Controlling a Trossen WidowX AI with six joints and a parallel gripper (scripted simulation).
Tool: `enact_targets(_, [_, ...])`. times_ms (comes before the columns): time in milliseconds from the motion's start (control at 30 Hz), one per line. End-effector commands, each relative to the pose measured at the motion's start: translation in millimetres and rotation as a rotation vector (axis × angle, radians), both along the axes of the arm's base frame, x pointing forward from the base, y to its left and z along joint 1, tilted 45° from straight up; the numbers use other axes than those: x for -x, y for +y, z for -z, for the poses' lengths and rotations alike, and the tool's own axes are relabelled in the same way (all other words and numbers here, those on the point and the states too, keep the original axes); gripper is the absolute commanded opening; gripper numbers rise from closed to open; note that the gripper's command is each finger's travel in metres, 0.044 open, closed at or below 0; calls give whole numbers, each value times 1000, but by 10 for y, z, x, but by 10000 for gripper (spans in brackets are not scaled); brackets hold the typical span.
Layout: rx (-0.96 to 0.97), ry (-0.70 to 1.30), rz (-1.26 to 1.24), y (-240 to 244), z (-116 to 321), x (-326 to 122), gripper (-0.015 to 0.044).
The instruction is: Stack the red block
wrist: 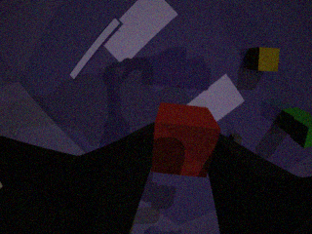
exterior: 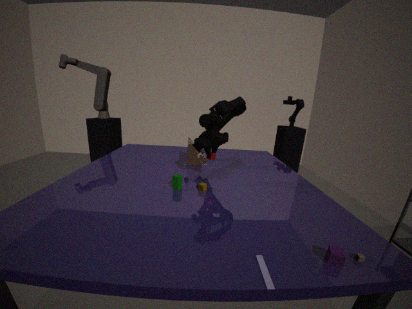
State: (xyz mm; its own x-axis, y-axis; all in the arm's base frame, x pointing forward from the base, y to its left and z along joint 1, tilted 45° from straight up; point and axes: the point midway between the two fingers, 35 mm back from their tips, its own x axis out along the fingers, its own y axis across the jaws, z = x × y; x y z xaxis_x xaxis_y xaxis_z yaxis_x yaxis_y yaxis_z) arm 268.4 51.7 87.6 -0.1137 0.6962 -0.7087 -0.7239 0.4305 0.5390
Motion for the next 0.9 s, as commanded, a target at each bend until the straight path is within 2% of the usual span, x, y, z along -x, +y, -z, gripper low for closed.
enact_targets(0, [4, -1, -6, -16, -17, 0, 0])
enact_targets(867, [11, -7, -6, -521, 449, -799, 0])
